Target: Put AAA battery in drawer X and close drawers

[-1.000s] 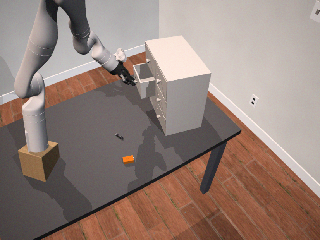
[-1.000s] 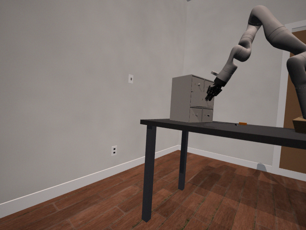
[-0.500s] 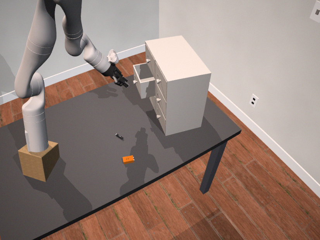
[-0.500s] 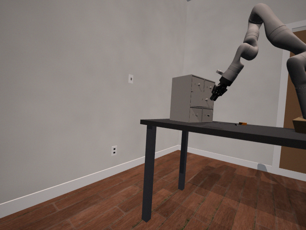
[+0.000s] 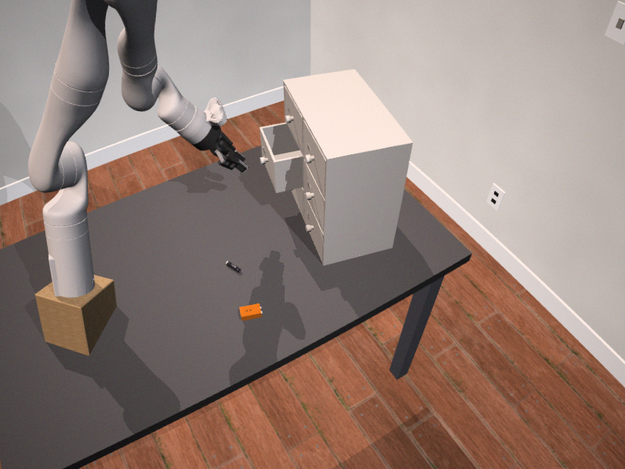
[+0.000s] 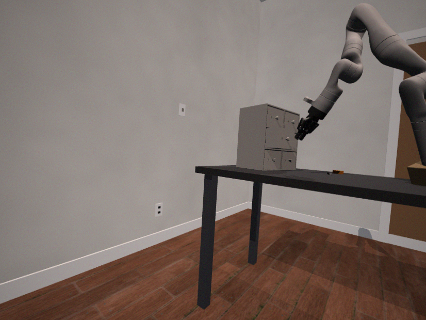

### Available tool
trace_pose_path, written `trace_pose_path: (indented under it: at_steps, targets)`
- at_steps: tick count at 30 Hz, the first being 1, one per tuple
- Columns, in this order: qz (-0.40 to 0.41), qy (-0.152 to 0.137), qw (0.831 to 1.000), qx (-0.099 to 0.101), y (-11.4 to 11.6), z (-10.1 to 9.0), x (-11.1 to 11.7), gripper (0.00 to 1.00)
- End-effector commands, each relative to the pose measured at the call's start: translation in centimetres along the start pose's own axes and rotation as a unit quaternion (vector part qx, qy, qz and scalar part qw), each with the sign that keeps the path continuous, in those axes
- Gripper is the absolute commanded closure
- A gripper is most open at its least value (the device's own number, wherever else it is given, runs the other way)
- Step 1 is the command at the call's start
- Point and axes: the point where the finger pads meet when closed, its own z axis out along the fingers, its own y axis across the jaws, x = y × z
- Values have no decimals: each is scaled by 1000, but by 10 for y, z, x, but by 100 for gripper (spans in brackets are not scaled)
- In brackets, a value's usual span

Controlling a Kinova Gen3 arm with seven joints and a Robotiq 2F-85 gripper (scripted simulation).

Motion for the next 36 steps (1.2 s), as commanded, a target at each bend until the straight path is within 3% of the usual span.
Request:
trace_pose_path:
  at_steps: [1, 36]
  targets:
    - [0, 1, 1000, 0, 0, 0, 0, 67]
    - [0, 1, 1000, 0, 1, -16, -12, 67]
